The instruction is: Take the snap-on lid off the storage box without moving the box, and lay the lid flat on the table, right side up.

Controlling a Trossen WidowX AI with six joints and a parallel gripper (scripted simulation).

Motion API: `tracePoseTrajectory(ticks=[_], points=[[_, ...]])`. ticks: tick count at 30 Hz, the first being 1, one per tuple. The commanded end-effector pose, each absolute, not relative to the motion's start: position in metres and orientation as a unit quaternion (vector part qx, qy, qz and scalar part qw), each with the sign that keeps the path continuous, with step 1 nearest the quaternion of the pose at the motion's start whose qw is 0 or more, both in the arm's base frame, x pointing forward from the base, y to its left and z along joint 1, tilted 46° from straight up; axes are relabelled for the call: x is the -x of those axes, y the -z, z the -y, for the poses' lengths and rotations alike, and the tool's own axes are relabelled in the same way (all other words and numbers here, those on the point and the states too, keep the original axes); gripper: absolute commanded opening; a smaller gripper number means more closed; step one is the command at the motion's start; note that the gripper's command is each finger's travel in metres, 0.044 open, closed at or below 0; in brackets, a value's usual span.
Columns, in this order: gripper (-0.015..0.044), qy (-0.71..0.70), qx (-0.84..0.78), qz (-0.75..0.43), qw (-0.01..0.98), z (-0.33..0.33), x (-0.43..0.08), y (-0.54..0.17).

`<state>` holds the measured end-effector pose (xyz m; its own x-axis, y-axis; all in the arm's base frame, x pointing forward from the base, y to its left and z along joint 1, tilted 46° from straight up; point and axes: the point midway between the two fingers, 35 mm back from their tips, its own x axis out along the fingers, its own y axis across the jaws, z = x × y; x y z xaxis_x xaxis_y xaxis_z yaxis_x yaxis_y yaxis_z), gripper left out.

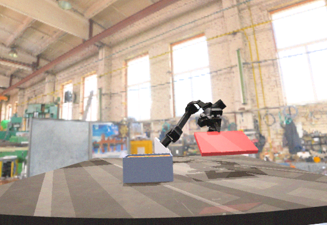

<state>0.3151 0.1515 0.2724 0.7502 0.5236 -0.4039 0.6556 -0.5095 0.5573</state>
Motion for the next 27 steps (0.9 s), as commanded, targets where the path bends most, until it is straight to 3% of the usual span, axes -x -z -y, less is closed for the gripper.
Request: tracePoseTrajectory(ticks=[1, 27], points=[[0.0000, 0.093, -0.866, -0.335, 0.359, -0.152, -0.317, -0.270], [0.0000, 0.093, -0.867, -0.335, 0.358, -0.167, -0.316, -0.256]])
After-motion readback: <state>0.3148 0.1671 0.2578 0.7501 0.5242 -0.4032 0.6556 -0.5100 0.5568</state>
